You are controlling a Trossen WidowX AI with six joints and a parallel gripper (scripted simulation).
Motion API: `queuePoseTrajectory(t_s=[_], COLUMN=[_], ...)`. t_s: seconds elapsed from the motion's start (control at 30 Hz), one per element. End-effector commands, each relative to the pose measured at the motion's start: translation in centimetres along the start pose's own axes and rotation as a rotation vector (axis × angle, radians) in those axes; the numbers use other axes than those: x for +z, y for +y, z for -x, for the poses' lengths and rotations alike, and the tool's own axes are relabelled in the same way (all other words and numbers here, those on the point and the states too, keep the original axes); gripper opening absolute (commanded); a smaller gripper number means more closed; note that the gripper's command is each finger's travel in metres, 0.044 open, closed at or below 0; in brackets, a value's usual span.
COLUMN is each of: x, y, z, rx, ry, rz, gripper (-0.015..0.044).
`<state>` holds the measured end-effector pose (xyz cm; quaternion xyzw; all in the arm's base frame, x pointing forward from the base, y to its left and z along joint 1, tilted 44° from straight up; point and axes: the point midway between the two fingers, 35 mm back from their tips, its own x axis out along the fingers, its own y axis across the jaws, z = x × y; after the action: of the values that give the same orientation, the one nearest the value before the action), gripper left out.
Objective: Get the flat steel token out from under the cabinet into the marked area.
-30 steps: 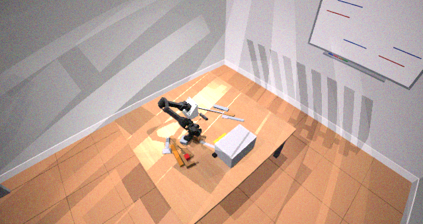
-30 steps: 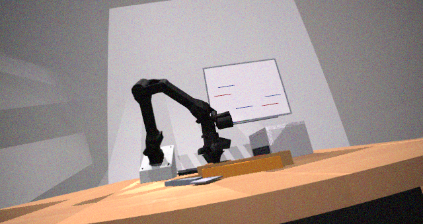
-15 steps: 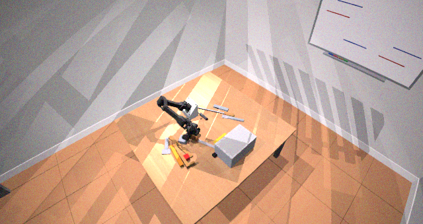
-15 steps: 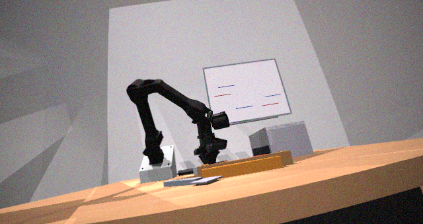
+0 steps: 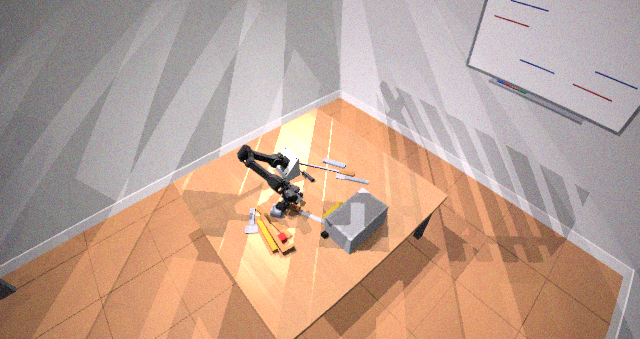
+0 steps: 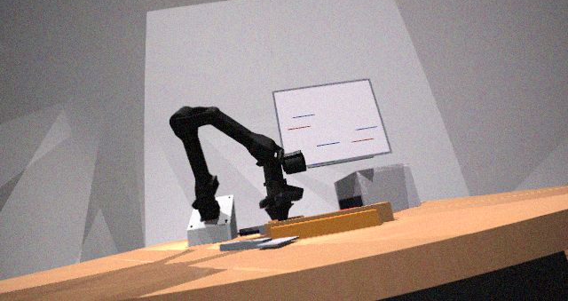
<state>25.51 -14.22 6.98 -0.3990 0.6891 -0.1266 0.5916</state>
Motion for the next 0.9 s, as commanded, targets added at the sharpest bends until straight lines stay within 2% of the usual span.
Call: queuePoseTrajectory(t_s=[0.0, 0.63, 0.87], x=[-0.2, 1.9, 1.5], y=[0.3, 0.0, 0.1], z=[0.1, 0.1, 0.1], rx=[-0.001, -0.001, 0.001], ry=[0.002, 0.002, 0.002], rz=[0.003, 0.001, 0.004], gripper=[0.0000, 0.0000, 0.0184])
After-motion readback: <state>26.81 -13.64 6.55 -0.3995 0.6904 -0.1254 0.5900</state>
